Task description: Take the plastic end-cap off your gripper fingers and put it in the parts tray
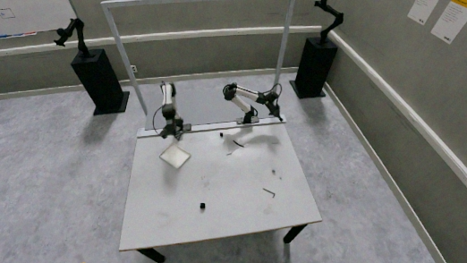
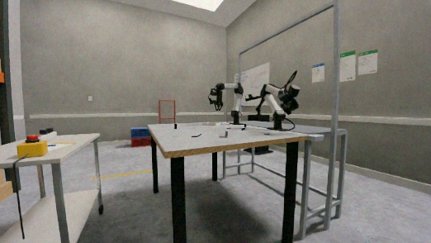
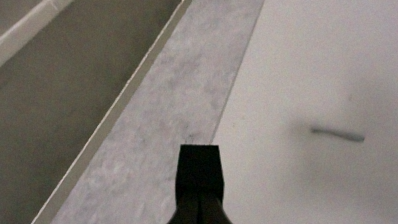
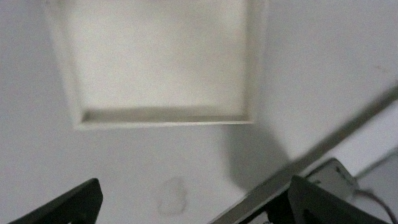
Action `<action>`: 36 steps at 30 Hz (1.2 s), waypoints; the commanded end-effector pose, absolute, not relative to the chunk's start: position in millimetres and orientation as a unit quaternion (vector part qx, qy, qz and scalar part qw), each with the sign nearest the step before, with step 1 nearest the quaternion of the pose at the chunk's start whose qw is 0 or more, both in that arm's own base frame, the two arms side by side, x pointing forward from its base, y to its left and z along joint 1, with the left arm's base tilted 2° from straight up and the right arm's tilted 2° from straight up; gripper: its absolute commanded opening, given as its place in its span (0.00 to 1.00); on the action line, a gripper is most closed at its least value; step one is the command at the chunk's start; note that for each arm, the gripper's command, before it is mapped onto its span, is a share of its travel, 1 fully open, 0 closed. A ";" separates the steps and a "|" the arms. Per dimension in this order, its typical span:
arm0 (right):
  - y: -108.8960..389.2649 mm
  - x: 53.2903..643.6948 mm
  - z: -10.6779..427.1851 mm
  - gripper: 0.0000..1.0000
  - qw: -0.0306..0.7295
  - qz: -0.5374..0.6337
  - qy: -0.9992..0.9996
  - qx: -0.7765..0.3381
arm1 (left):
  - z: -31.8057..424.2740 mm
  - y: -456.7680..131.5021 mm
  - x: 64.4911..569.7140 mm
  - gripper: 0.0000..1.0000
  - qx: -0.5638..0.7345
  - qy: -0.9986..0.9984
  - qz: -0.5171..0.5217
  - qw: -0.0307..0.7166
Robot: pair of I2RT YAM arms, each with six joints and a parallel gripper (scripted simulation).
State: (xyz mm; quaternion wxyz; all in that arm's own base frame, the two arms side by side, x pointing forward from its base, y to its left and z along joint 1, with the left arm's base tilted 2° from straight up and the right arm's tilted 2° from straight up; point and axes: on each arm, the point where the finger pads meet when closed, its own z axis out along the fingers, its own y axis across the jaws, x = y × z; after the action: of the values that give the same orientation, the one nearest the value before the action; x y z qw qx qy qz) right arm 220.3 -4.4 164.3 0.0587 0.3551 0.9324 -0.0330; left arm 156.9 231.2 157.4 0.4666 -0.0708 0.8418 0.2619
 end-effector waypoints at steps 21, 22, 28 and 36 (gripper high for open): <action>145.2 305.6 168.4 1.00 0.083 0.243 0.952 -0.168 | 192.2 186.6 259.8 0.00 -0.099 0.798 0.046 0.593; 152.0 307.8 168.9 1.00 0.088 0.254 0.944 -0.192 | 192.7 182.3 264.4 0.00 -0.101 0.797 0.031 0.595; 196.9 320.1 171.4 1.00 0.125 0.321 0.877 -0.335 | 194.2 146.7 295.6 0.00 -0.102 0.789 -0.071 0.602; 240.9 327.2 176.1 1.00 0.180 0.382 0.777 -0.466 | 196.0 105.7 322.3 0.00 -0.109 0.780 -0.179 0.590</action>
State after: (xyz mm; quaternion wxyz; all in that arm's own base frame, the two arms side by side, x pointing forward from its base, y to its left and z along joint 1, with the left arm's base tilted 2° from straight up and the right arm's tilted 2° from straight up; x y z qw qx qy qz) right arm 316.8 215.5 157.5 0.1309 -0.3896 0.8434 0.3460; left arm 306.5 106.1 168.7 0.5603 -0.1007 0.8071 -0.1562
